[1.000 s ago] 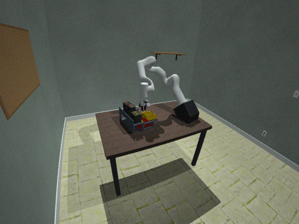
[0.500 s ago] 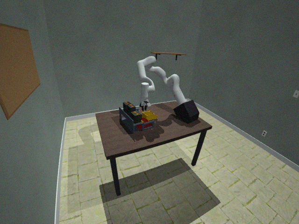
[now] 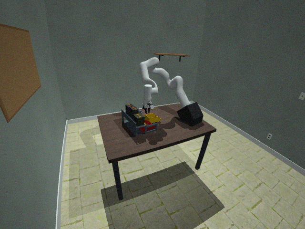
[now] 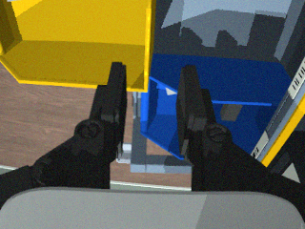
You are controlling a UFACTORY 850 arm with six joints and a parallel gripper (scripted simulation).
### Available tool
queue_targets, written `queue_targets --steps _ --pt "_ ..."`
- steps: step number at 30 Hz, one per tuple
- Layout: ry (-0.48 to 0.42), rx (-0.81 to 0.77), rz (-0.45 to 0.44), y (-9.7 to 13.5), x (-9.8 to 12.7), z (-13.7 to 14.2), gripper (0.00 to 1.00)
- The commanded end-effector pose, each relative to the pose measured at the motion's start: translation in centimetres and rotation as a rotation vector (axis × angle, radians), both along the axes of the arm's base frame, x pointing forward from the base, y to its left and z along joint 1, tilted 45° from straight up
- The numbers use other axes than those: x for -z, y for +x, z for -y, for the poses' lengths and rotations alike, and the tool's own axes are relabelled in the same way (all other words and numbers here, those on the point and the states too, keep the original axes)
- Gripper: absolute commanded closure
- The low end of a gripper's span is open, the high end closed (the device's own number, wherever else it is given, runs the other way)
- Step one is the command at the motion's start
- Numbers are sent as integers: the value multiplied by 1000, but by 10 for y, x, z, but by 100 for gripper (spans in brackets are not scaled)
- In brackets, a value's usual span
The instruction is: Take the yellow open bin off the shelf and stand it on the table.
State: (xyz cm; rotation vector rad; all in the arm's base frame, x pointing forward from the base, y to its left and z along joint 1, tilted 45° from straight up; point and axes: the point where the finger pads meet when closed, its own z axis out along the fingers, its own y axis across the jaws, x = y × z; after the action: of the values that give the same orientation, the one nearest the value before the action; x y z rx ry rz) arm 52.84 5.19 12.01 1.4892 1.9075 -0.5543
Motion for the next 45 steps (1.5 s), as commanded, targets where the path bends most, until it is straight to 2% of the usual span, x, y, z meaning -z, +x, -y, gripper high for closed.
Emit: queue_targets --steps 1,23,45 --pt "1 -1 1 0 0 -1 67" --pt "1 -1 1 -1 0 0 67" --pt "1 -1 1 3 14 14 67"
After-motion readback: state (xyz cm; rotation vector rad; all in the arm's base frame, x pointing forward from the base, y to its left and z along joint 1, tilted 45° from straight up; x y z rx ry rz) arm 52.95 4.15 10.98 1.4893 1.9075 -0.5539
